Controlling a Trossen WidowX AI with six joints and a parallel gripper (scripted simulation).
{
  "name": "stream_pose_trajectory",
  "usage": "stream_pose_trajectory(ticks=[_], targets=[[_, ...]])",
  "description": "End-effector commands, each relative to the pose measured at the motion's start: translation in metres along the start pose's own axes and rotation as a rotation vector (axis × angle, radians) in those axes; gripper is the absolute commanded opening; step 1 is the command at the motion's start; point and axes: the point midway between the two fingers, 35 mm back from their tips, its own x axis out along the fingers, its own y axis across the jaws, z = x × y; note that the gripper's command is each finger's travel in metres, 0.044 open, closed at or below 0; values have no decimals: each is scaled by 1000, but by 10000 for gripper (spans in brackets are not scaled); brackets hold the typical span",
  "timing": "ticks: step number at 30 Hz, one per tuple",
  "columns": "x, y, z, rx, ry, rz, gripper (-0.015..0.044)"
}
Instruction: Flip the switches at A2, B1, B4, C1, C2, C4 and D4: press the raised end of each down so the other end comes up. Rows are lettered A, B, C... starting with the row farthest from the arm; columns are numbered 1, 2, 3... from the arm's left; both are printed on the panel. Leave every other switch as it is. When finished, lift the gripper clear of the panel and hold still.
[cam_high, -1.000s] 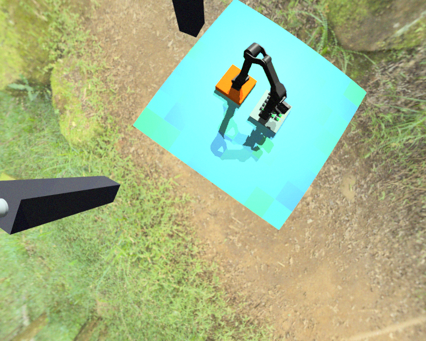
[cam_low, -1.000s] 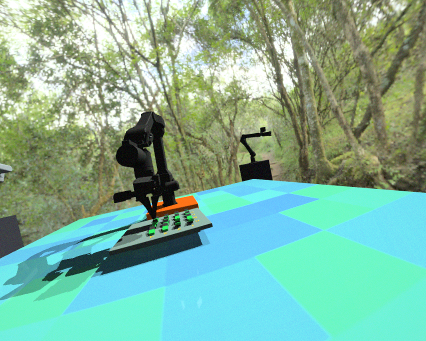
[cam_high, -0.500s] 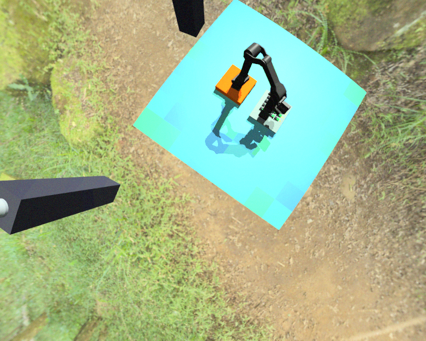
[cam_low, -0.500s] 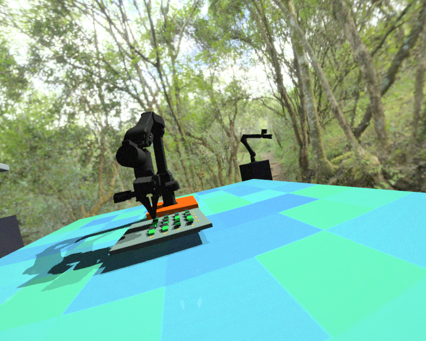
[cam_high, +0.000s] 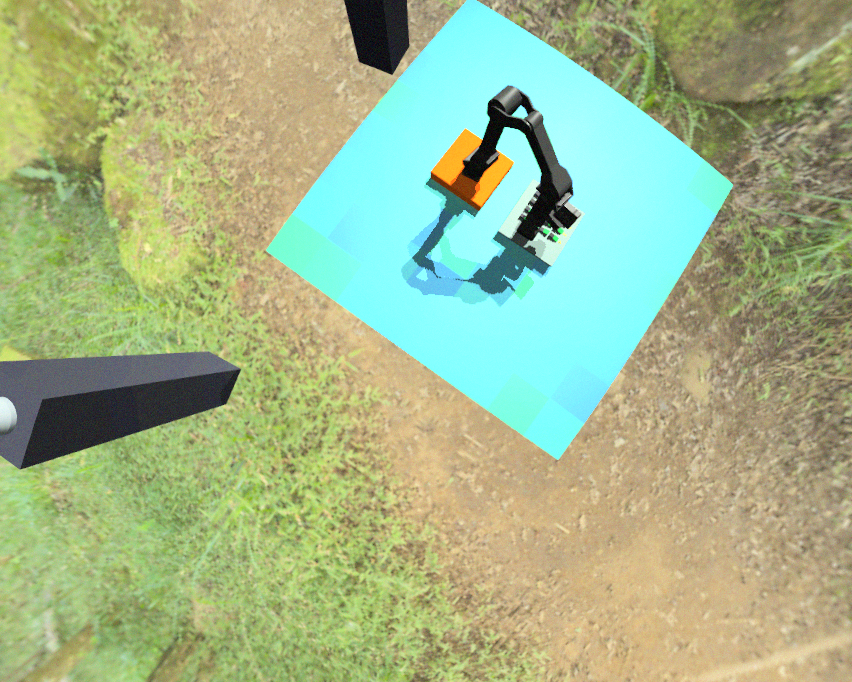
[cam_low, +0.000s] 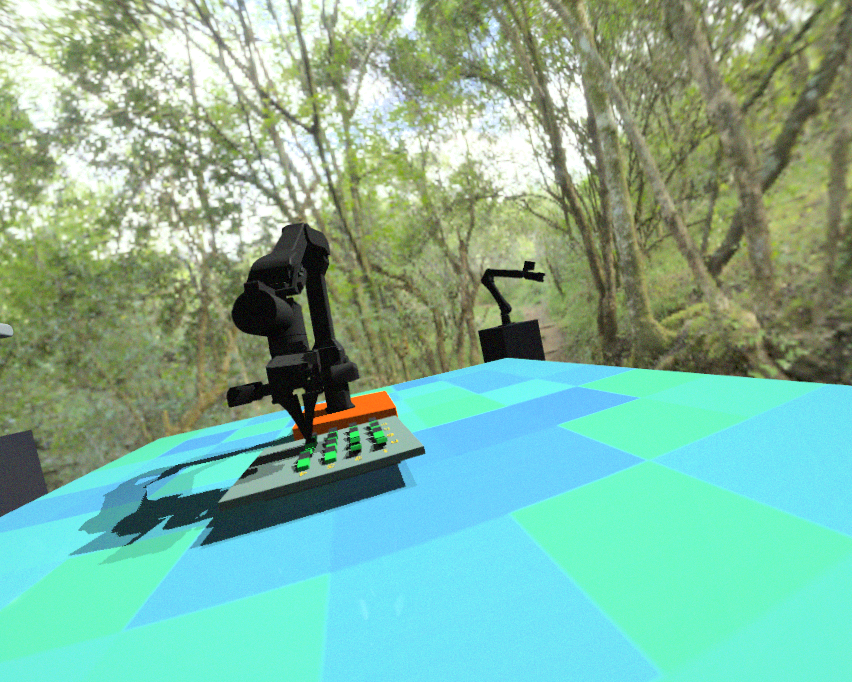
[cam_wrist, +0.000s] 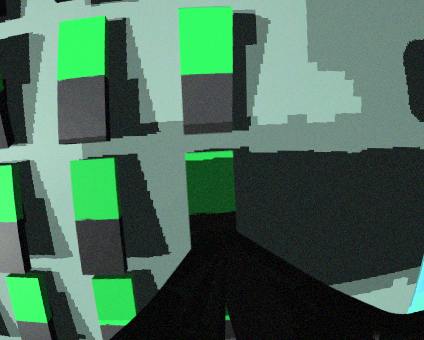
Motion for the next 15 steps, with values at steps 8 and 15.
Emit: stream_pose_trajectory(ticks=[8,15], targets=[[4,1,-2,-2,8,5,0],[5,1,-2,-2,8,5,0]])
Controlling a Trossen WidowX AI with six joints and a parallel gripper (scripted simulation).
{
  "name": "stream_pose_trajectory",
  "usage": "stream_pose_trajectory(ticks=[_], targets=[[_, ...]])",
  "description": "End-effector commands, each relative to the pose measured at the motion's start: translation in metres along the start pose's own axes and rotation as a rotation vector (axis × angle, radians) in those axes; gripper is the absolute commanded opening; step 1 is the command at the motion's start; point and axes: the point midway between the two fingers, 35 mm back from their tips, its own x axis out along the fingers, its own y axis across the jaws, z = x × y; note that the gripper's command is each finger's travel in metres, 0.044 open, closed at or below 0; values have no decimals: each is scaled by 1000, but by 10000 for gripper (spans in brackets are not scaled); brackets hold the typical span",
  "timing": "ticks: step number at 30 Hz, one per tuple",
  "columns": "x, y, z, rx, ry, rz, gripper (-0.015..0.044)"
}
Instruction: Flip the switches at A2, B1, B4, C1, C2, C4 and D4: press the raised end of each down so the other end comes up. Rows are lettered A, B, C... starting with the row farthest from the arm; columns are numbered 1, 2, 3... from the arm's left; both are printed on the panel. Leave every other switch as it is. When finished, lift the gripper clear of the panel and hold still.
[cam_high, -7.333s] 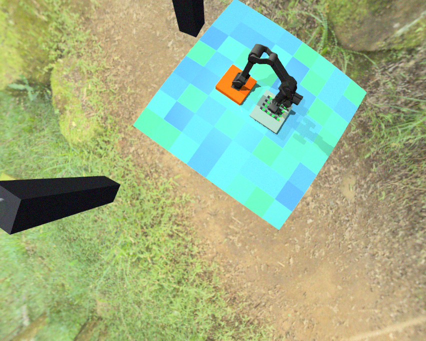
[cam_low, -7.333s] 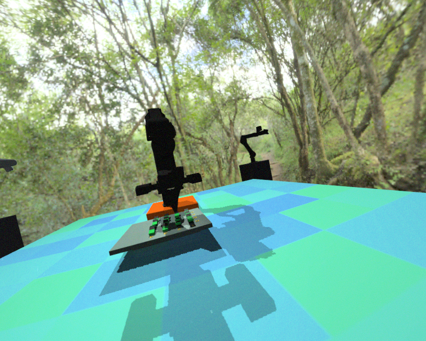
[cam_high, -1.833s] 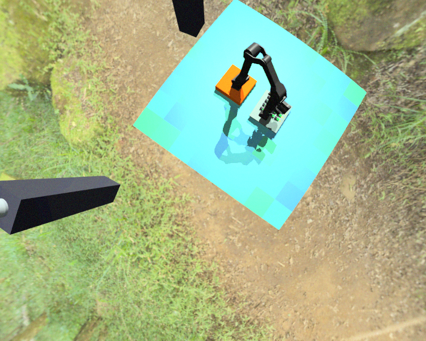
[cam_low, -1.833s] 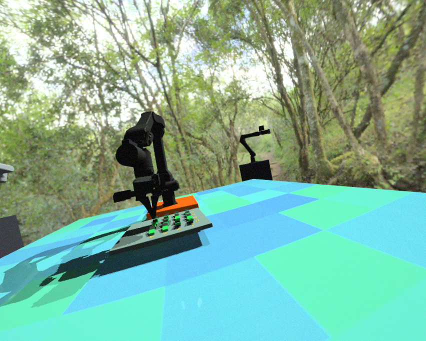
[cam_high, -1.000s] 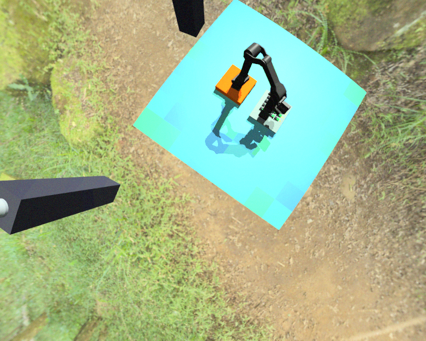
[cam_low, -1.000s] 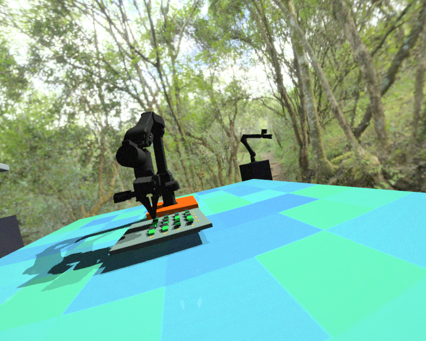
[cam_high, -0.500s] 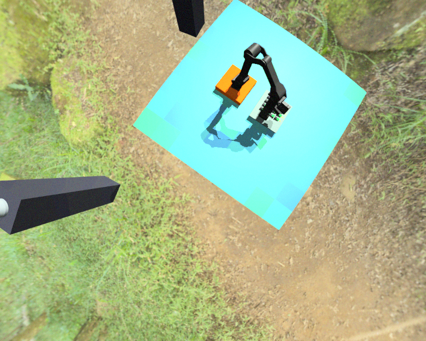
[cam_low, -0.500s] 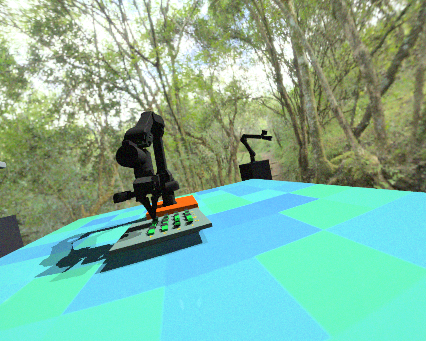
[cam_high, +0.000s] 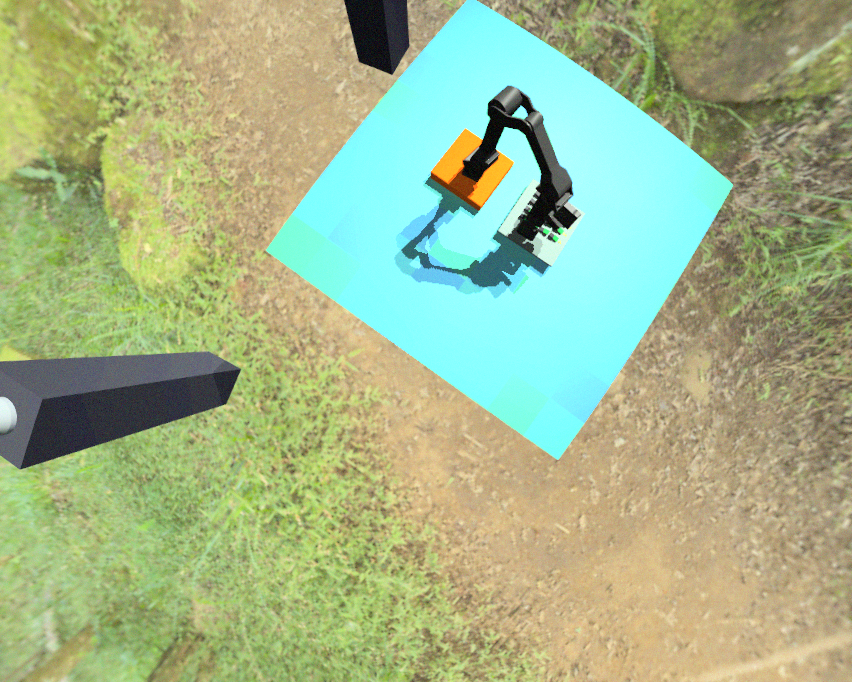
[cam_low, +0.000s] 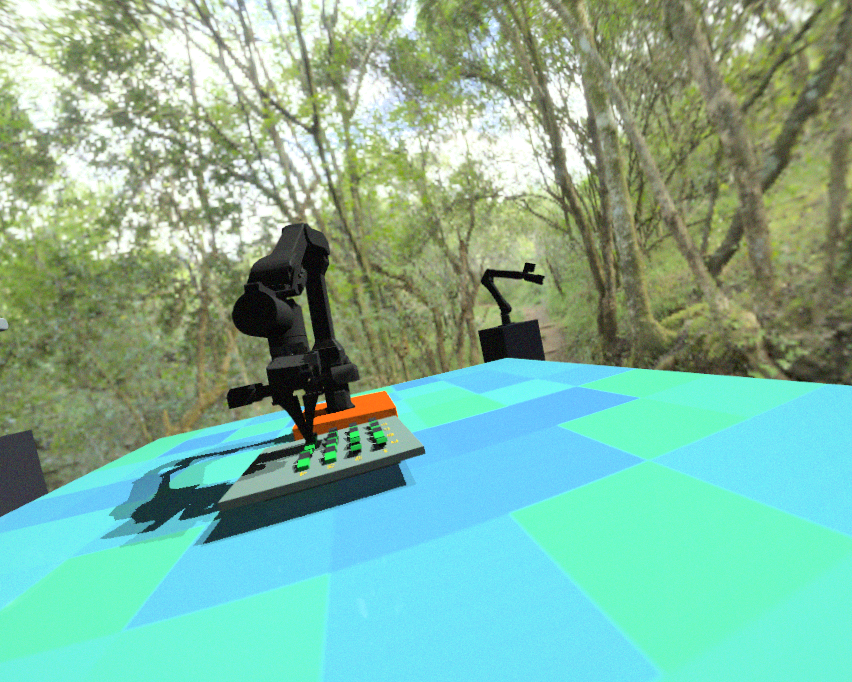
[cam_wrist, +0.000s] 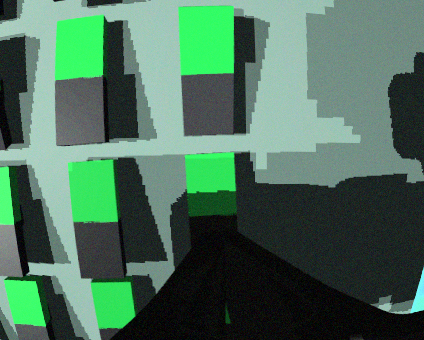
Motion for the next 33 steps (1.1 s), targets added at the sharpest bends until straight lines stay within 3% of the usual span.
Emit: stream_pose_trajectory(ticks=[1,33], targets=[[3,1,-2,-1,9,5,0],[2,0,0,-1,0,0,0]])
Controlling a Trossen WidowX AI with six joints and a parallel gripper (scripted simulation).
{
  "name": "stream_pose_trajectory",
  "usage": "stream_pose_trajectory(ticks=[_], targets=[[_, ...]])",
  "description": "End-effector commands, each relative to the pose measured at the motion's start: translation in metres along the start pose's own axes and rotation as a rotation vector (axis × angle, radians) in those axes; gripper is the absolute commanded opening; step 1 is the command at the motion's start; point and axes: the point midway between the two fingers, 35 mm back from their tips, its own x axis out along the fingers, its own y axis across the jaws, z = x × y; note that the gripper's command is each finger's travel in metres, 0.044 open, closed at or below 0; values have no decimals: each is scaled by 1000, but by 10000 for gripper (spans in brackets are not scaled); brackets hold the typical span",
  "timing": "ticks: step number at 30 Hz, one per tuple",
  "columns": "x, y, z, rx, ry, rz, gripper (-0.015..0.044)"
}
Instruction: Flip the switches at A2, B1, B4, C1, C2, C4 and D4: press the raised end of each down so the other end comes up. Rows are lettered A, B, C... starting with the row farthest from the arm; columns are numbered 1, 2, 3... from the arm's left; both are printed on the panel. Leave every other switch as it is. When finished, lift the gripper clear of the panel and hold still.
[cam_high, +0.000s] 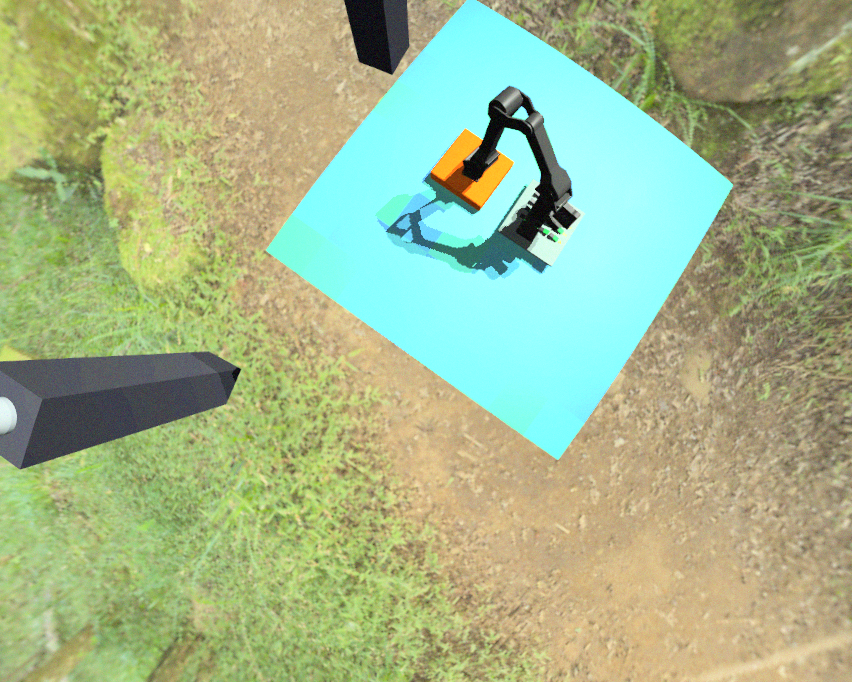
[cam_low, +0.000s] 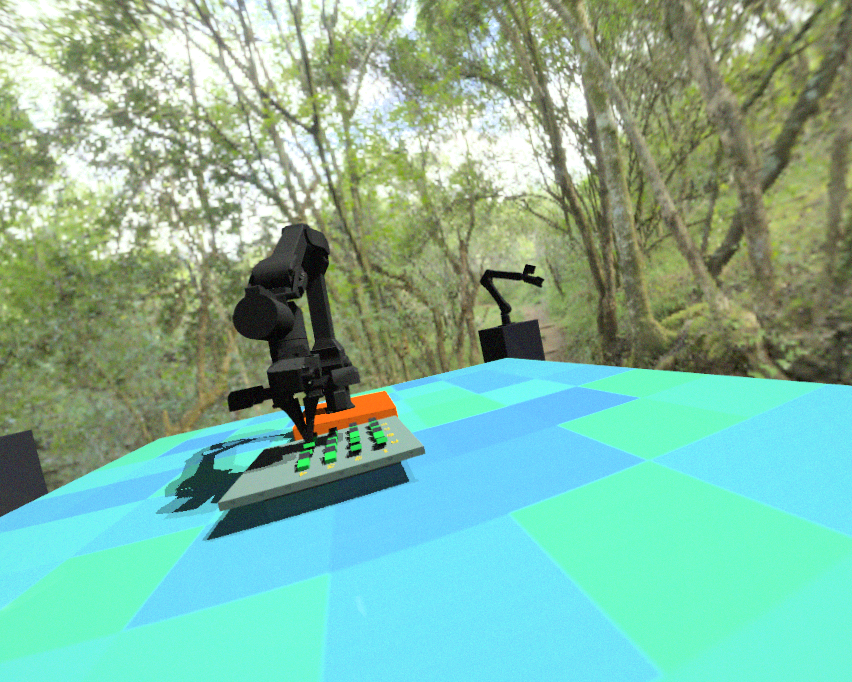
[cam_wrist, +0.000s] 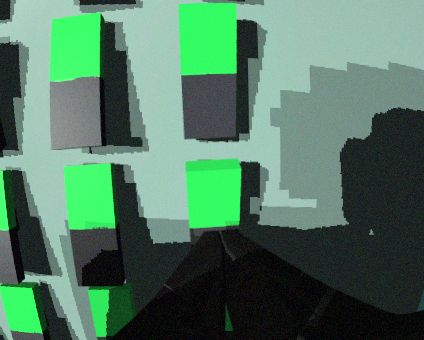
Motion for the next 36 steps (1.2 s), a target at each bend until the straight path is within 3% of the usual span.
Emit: stream_pose_trajectory(ticks=[1,7,11,16,20,25,36], targets=[[-8,0,1,0,4,1,0],[-64,1,1,-1,35,5,0],[-65,0,-1,0,36,5,0],[-66,0,-39,0,38,5,0],[-64,0,-39,0,37,5,0],[-31,1,-41,0,12,5,0],[-29,1,-41,0,12,5,0]])
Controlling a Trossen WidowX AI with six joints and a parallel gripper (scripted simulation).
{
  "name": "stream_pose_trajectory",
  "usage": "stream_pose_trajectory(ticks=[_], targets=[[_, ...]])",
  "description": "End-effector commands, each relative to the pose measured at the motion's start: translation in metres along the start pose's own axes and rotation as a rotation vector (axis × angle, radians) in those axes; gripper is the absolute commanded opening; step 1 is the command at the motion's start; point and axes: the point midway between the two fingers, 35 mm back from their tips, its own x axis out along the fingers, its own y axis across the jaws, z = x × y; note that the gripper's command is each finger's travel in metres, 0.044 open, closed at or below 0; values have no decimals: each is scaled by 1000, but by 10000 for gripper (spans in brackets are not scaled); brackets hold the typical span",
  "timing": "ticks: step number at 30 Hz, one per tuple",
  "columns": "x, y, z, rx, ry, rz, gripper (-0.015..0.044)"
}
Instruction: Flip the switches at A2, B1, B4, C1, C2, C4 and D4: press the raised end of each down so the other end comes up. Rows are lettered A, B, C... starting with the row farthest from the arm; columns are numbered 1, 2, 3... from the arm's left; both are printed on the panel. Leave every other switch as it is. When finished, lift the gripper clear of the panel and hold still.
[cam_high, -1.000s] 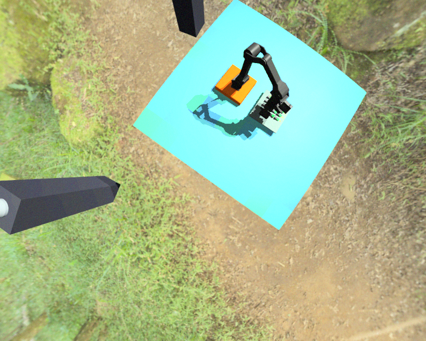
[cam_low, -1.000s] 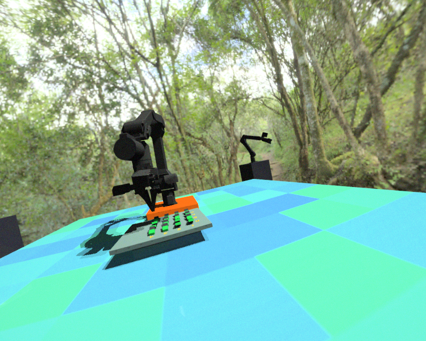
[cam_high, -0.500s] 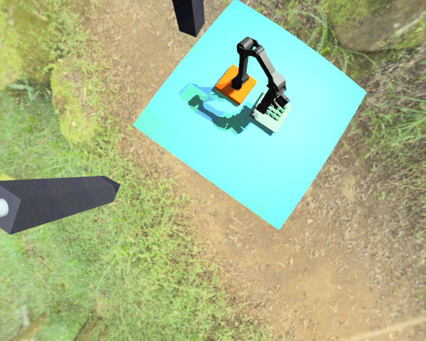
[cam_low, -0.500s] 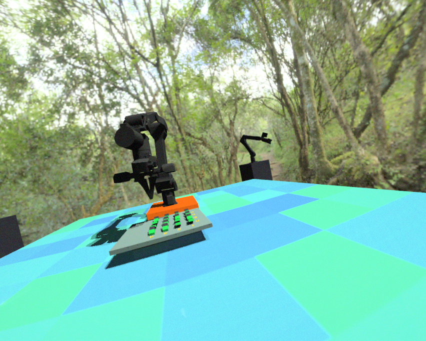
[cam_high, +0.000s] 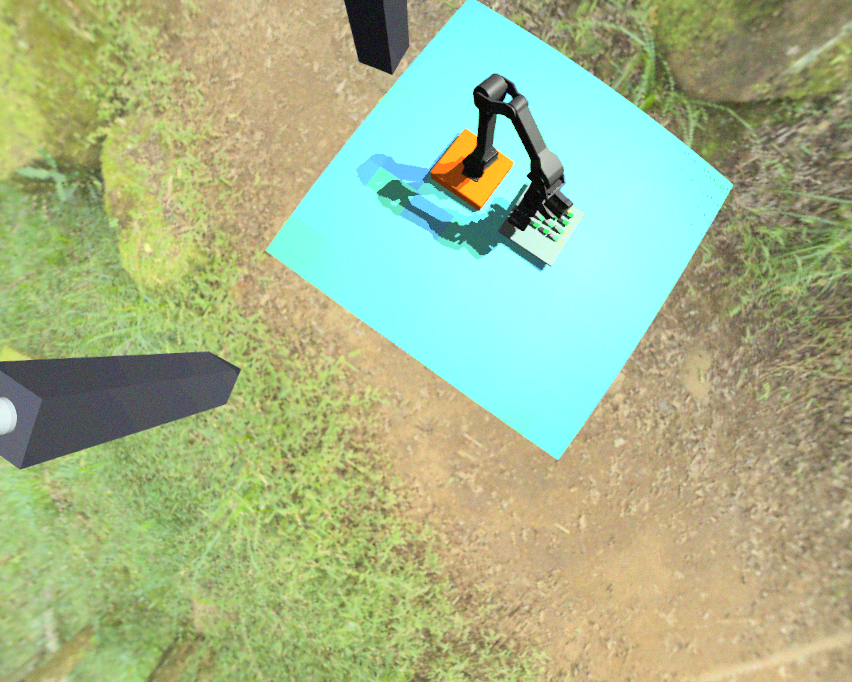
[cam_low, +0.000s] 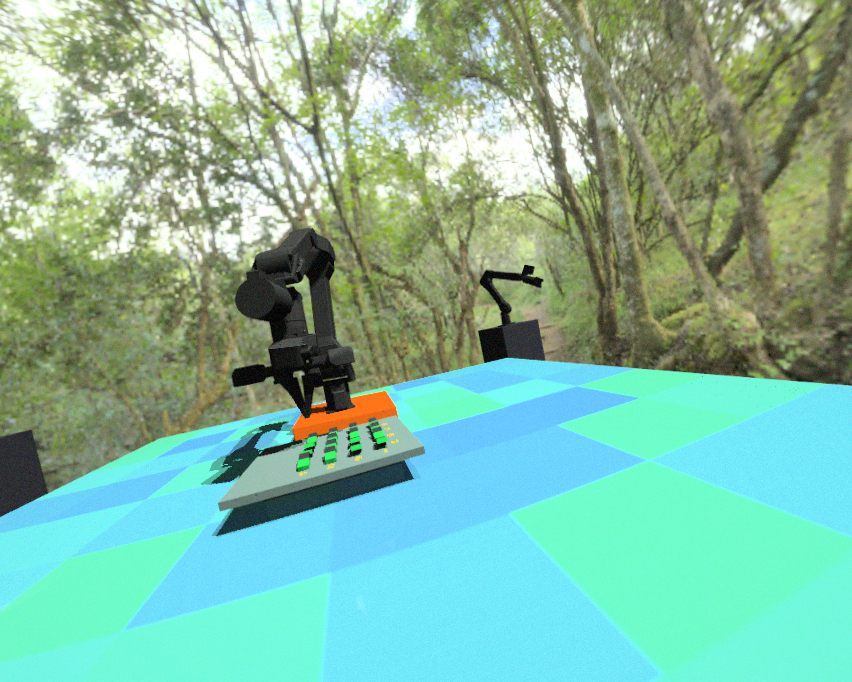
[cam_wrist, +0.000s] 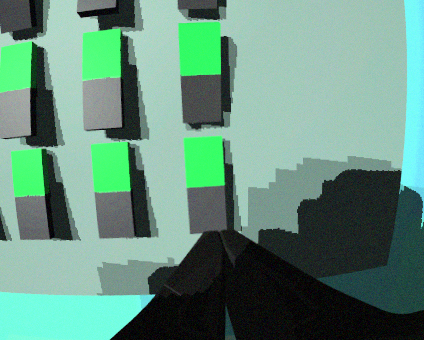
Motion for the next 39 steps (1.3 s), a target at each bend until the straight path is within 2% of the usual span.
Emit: stream_pose_trajectory(ticks=[1,18,39], targets=[[8,1,-3,-4,8,6,0],[26,1,-3,-4,8,6,0],[27,1,-3,-4,8,6,0]])
